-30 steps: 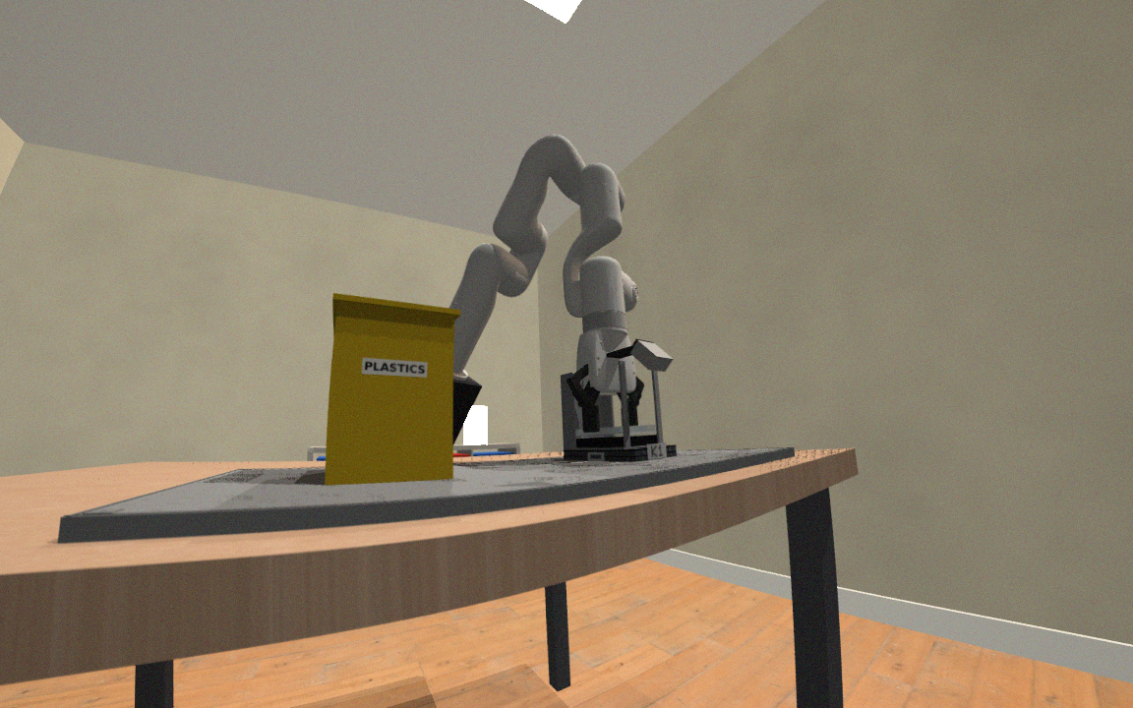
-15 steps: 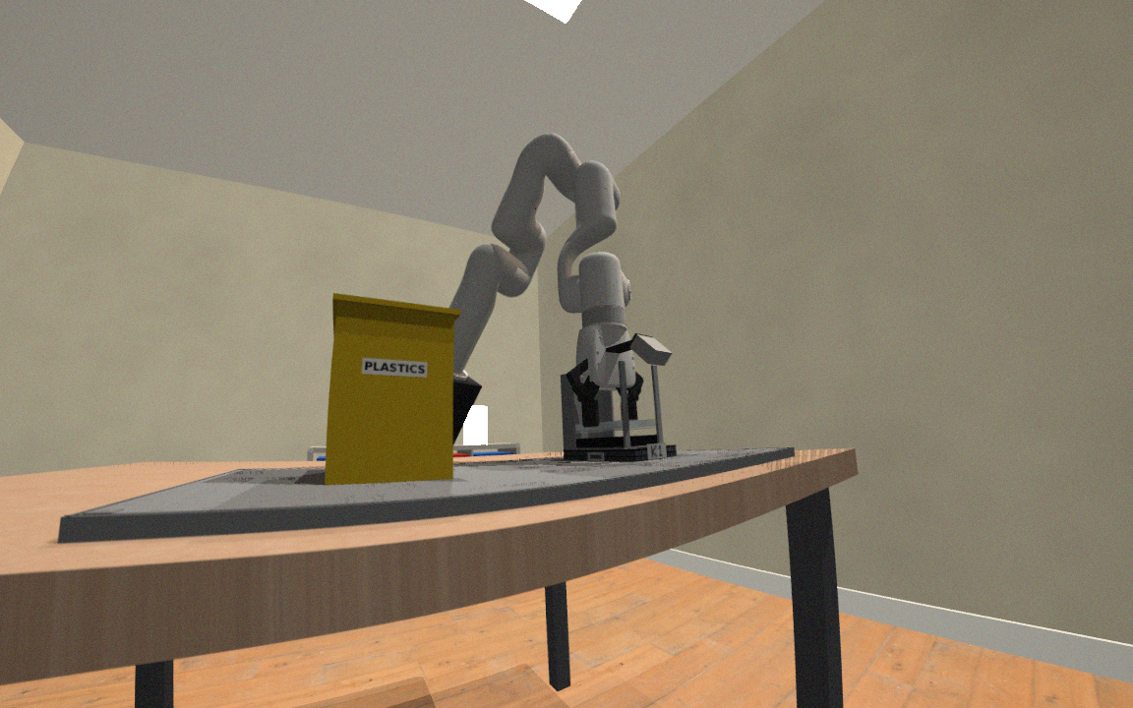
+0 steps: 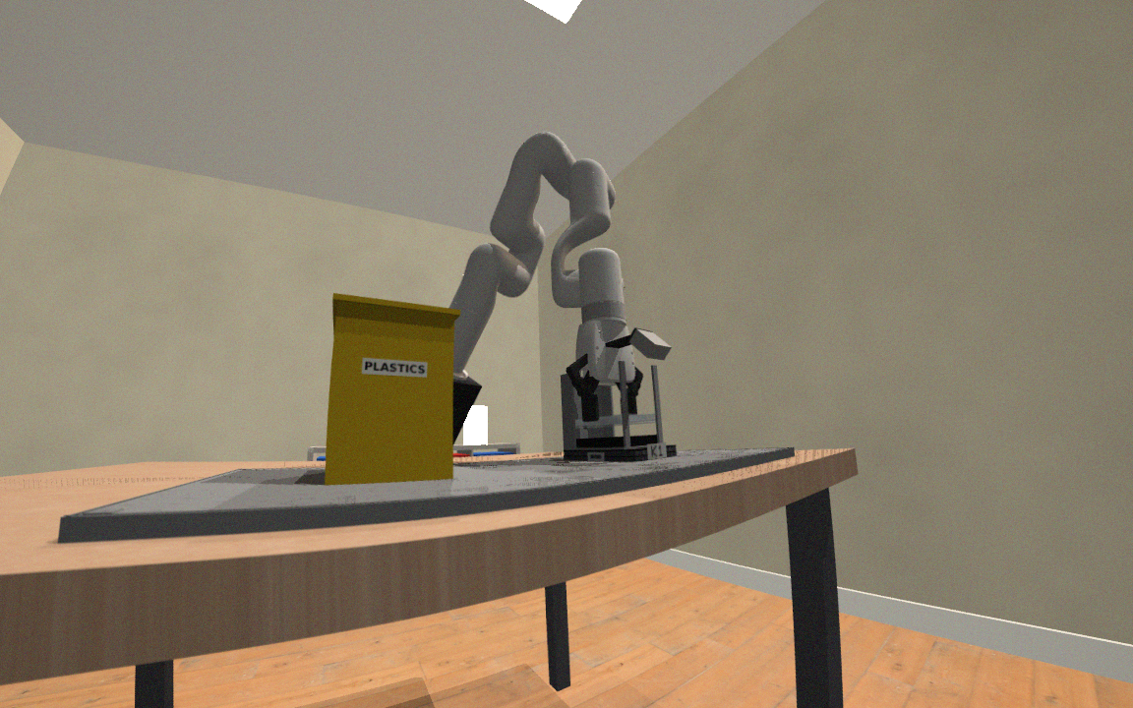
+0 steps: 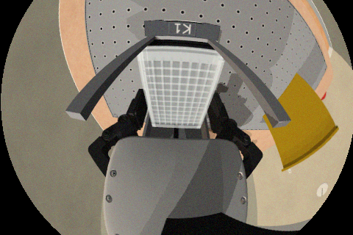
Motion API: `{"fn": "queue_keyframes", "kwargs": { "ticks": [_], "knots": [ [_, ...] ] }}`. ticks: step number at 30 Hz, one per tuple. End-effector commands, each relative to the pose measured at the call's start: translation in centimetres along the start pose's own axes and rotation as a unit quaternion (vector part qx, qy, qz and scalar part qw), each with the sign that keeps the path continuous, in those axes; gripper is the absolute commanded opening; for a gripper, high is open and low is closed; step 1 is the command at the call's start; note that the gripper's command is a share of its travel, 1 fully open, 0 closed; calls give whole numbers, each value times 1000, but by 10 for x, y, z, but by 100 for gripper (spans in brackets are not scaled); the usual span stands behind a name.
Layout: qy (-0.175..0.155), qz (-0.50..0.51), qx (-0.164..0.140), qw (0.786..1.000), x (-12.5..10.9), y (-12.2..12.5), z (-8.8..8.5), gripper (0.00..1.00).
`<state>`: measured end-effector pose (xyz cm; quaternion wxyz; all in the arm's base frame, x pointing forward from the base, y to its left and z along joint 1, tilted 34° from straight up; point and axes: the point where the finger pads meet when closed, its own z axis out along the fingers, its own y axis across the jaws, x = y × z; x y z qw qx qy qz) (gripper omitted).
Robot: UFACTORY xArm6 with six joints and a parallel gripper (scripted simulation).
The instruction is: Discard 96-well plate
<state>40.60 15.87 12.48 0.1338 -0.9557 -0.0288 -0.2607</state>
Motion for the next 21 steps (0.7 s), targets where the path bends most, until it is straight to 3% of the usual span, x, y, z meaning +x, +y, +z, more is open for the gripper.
{"fn": "queue_keyframes", "kwargs": {
  "ticks": [1, 6, 21],
  "knots": [
    [-1, 0, -1, 1000, 1, 0, -1, 0],
    [-1, 0, -1, 1000, 1, 0, -1, 0],
    [-1, 0, -1, 1000, 1, 0, -24, 0]
  ]
}}
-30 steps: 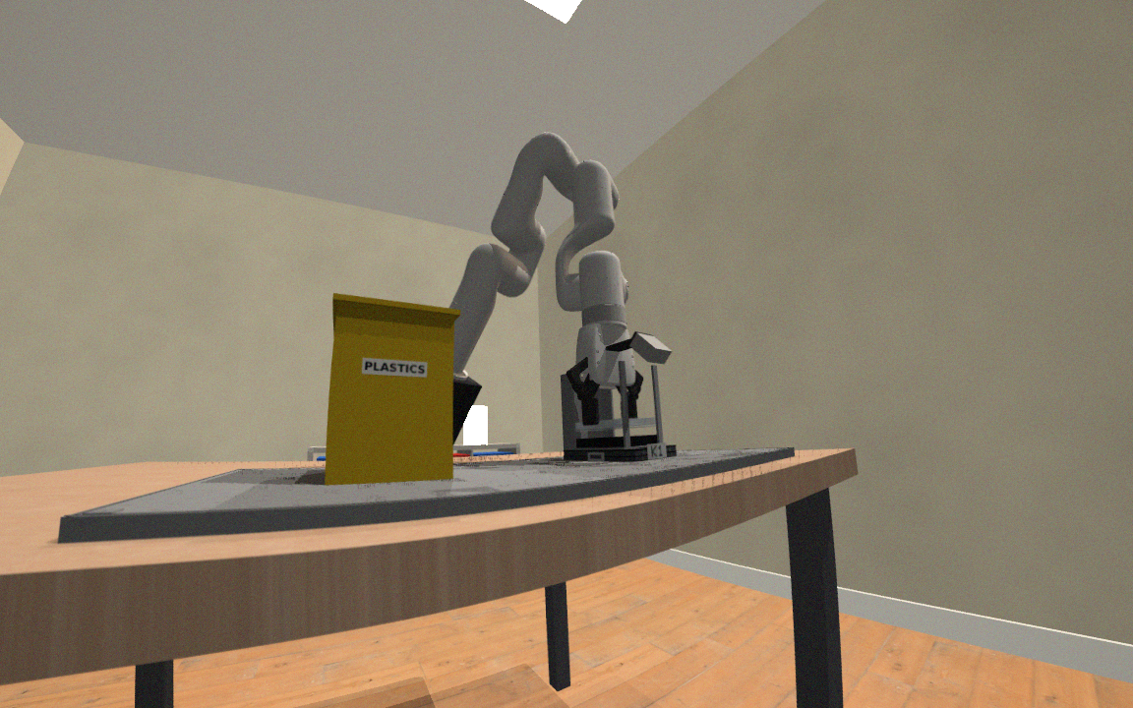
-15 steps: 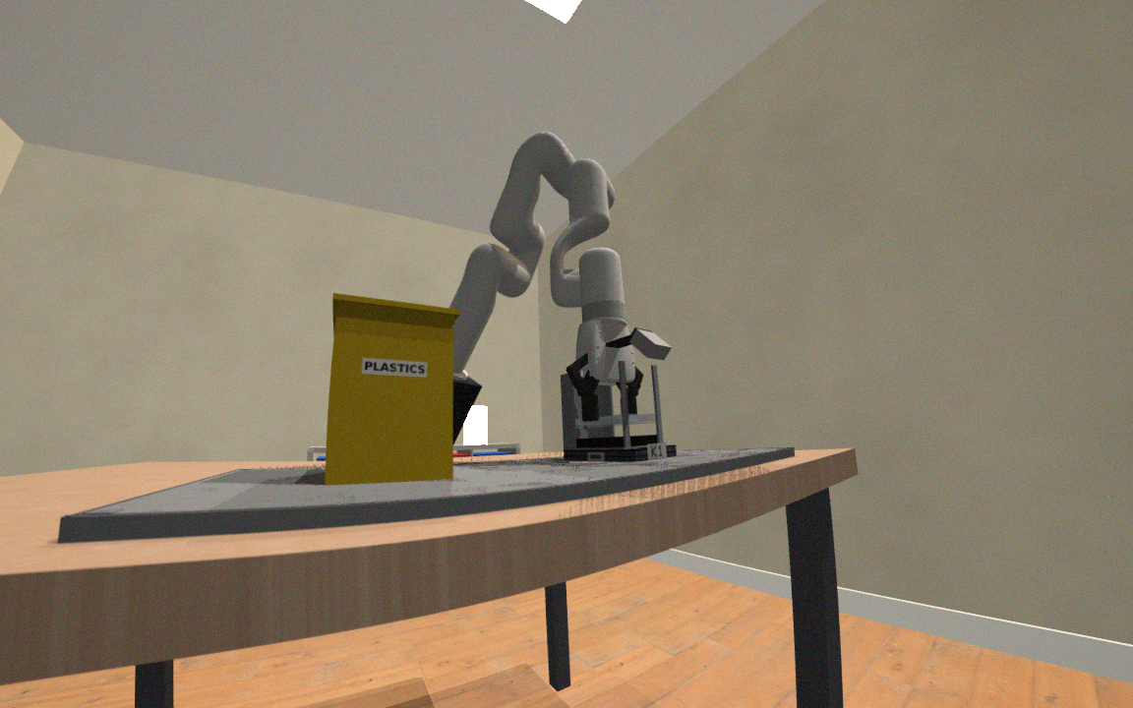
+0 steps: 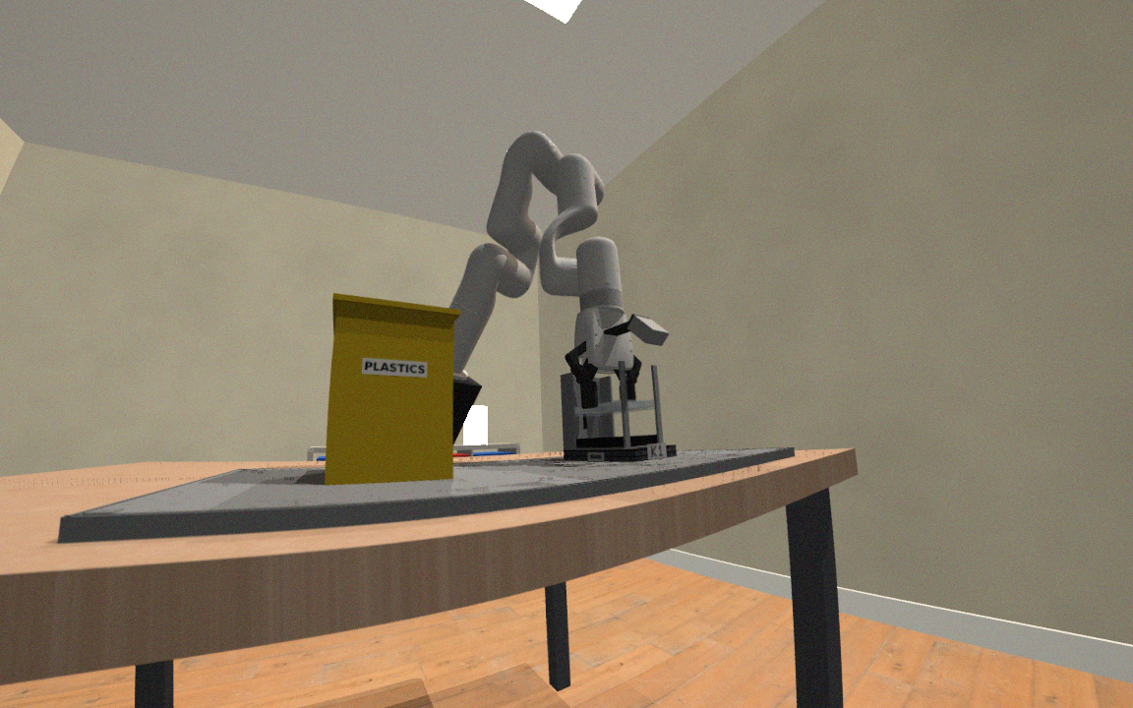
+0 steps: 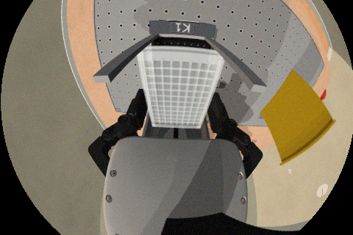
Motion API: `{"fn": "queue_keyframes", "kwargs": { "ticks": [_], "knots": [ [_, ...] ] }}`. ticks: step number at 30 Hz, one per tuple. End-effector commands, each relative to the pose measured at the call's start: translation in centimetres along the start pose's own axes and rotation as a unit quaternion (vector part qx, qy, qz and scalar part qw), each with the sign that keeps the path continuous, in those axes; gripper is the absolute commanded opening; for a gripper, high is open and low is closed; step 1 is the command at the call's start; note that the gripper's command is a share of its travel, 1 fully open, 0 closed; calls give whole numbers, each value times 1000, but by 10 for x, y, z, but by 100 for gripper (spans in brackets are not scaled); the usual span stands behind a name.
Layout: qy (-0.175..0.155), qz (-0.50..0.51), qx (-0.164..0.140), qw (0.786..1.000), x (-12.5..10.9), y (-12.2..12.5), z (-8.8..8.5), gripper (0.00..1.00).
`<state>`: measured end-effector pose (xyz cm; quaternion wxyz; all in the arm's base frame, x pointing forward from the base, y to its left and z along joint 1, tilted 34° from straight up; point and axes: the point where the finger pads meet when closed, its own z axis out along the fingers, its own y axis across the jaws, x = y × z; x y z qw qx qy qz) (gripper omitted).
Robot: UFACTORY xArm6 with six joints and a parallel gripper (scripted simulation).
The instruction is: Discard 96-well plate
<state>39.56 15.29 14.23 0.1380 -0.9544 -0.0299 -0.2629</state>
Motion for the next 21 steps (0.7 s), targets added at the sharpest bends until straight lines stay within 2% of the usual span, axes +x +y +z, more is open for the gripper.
{"fn": "queue_keyframes", "kwargs": {
  "ticks": [1, 21],
  "knots": [
    [-3, 0, -6, 1000, 1, -1, -3, 0],
    [-3, 0, -6, 1000, 2, -1, -33, 0]
  ]
}}
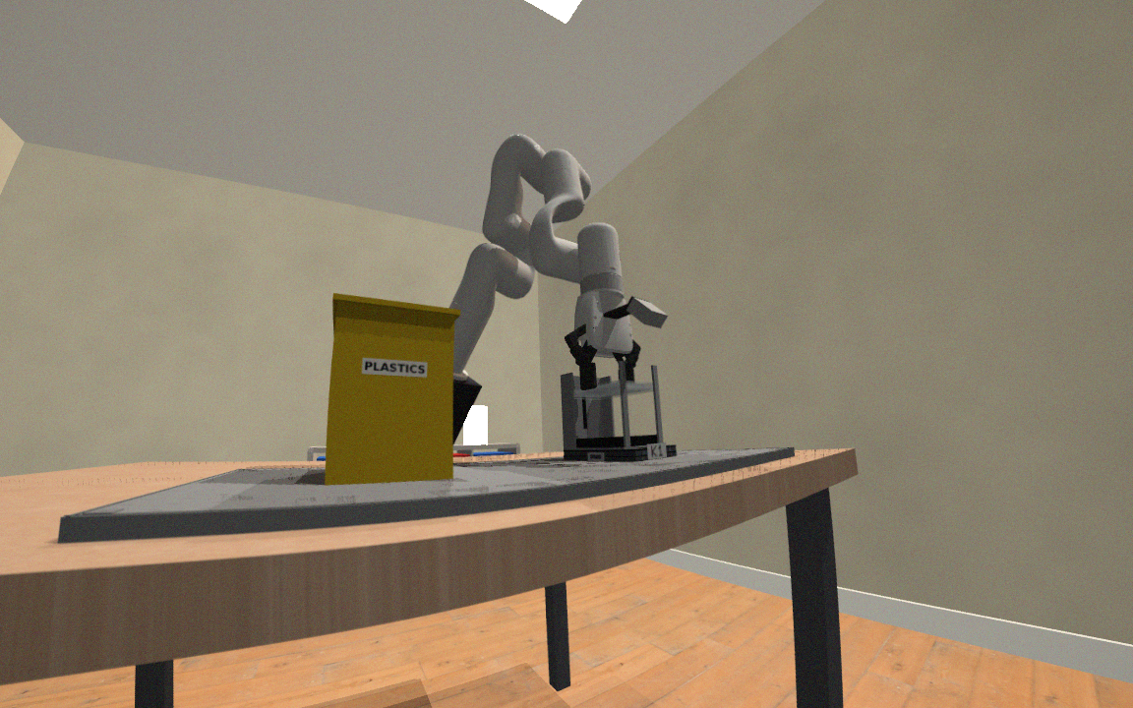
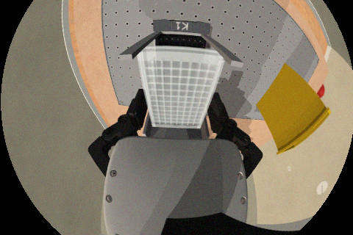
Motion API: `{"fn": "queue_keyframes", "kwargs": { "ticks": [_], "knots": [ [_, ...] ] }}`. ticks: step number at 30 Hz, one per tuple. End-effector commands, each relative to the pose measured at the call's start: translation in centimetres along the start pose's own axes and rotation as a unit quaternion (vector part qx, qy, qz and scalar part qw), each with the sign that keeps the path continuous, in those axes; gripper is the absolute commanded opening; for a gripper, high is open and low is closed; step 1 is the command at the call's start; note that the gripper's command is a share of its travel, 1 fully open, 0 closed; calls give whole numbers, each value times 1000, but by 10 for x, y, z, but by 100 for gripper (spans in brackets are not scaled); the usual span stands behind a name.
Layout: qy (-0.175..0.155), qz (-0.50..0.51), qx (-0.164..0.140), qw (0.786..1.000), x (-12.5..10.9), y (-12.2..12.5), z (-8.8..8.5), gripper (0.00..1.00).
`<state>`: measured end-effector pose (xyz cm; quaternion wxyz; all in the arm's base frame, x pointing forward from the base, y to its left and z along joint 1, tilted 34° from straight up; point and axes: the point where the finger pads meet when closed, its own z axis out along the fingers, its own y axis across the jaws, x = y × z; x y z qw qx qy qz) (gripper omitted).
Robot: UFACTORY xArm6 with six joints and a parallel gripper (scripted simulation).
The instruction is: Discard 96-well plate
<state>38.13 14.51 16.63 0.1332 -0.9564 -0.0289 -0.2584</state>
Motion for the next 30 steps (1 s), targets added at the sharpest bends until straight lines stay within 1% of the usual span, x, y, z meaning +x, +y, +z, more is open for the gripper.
{"fn": "queue_keyframes", "kwargs": {
  "ticks": [1, 12, 14, 30],
  "knots": [
    [2, 0, -1, 1000, 2, -1, -6, 0],
    [2, 0, -1, 1000, 2, -1, -24, 0],
    [2, 0, -1, 1000, 2, -1, -24, 0],
    [2, 0, -1, 1000, 2, -1, -49, 0]
  ]
}}
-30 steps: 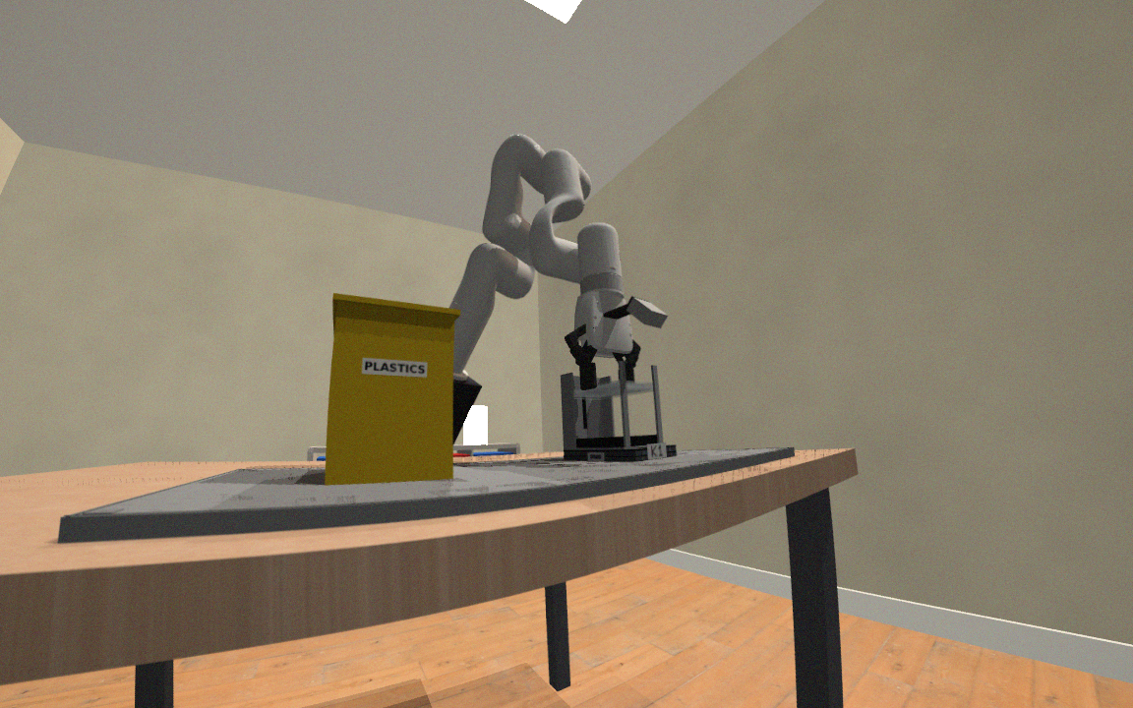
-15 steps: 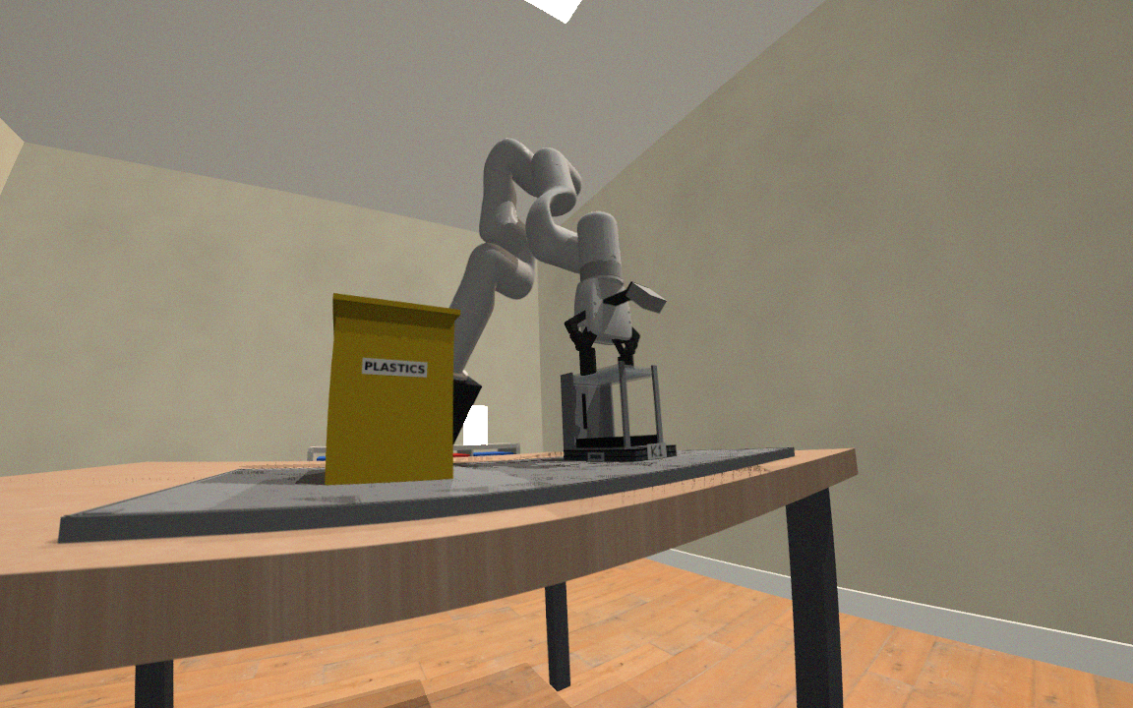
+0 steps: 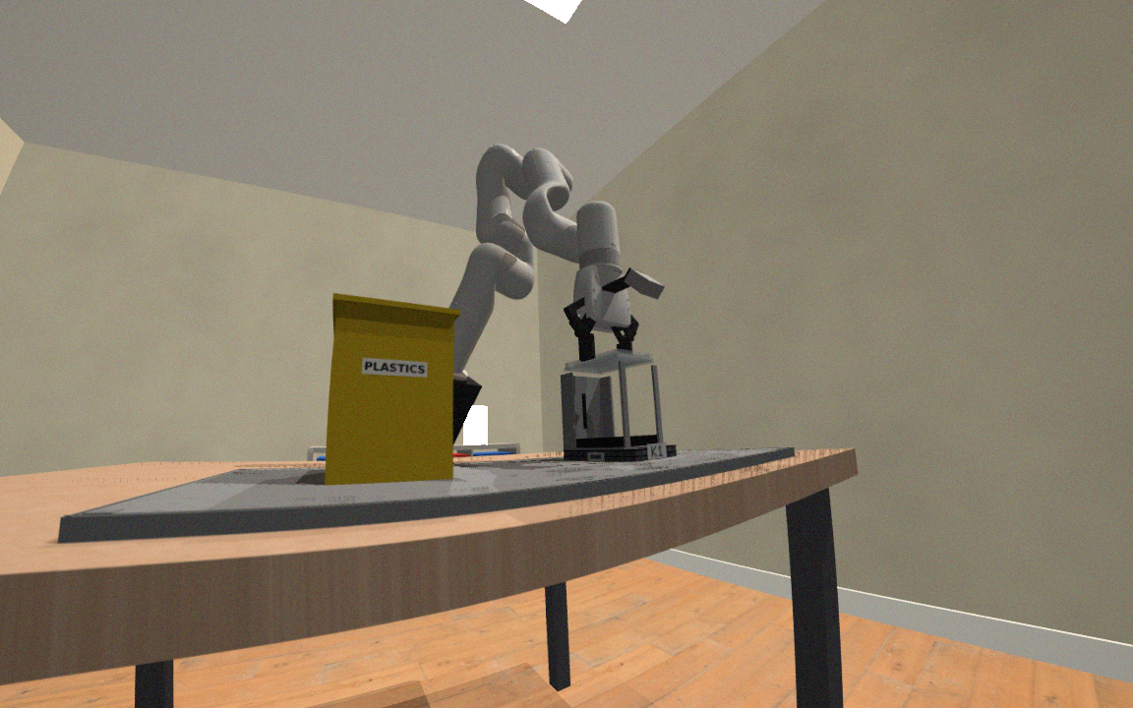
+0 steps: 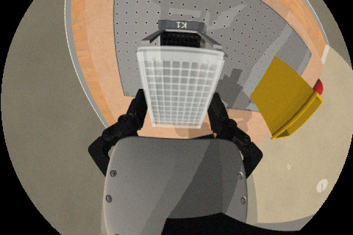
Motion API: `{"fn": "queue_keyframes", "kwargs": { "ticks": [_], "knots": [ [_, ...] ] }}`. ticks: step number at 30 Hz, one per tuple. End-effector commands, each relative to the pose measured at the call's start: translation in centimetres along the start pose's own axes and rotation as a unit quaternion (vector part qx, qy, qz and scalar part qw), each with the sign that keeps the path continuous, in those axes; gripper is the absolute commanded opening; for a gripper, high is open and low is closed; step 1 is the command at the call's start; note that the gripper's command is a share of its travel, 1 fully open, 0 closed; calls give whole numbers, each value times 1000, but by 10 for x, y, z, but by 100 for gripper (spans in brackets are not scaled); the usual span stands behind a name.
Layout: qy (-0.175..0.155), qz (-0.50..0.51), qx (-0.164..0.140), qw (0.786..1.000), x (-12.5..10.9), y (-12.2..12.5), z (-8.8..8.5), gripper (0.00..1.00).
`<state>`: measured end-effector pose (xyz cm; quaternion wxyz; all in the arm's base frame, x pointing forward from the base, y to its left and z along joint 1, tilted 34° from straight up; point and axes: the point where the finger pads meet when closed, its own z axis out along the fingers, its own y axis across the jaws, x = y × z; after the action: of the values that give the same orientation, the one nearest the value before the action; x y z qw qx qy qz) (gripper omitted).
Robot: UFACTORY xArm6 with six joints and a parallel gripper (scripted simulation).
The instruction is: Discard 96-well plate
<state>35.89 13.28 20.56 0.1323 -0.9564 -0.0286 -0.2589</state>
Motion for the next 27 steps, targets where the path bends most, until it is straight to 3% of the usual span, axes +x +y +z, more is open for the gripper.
{"fn": "queue_keyframes", "kwargs": {
  "ticks": [1, 27],
  "knots": [
    [1, 0, 0, 1000, 1, 0, -3, 0],
    [1, 0, 0, 1000, 1, 0, -43, 0]
  ]
}}
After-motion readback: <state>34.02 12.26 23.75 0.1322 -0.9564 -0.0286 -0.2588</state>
